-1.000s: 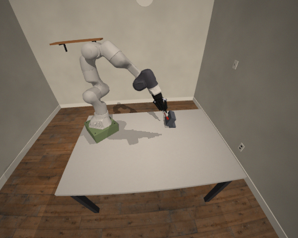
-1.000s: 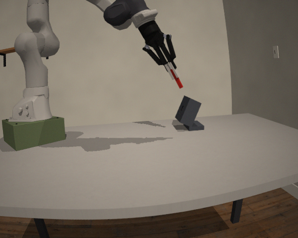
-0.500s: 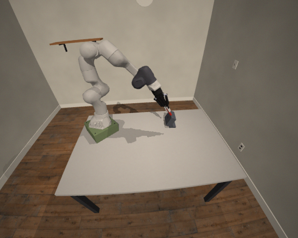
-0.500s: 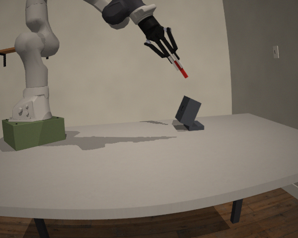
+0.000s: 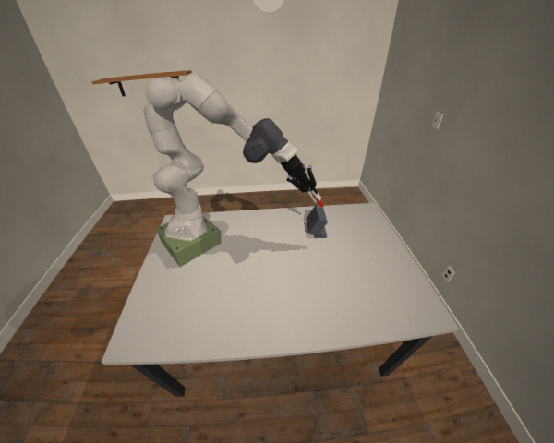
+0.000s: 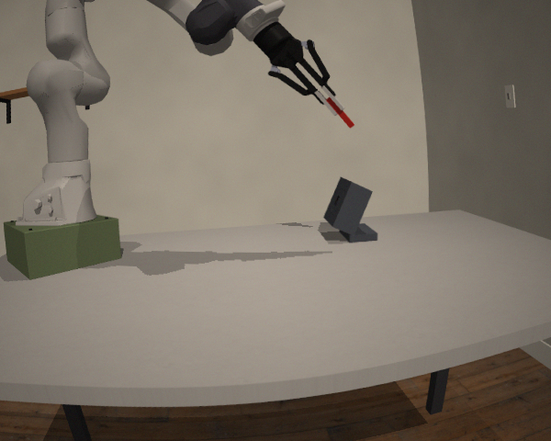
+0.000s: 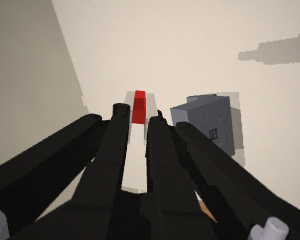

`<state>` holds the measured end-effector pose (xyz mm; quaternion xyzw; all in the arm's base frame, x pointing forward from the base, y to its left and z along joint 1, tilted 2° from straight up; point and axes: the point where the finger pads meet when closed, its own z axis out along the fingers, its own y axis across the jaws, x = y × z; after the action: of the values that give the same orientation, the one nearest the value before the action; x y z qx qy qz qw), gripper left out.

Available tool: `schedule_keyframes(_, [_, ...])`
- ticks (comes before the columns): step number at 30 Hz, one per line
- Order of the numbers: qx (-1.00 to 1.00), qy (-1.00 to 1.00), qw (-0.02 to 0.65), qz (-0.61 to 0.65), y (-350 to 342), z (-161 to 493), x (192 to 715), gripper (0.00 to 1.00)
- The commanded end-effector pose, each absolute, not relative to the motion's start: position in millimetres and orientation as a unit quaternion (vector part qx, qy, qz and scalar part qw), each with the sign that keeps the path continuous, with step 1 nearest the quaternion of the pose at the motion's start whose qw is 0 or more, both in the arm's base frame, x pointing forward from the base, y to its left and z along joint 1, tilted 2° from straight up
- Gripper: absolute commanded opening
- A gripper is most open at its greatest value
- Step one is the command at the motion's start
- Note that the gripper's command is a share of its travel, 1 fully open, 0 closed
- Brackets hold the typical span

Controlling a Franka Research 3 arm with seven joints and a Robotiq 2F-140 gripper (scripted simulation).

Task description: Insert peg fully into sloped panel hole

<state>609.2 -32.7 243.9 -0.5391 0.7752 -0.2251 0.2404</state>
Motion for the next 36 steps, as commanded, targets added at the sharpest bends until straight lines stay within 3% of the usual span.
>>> schedule_keyframes(1, [-0.542, 0.765, 0.250, -0.241, -30, 255, 615, 0.00])
schedule_keyframes(36, [-0.589, 0.674, 0.280, -0.349, 3, 318, 629, 0.00])
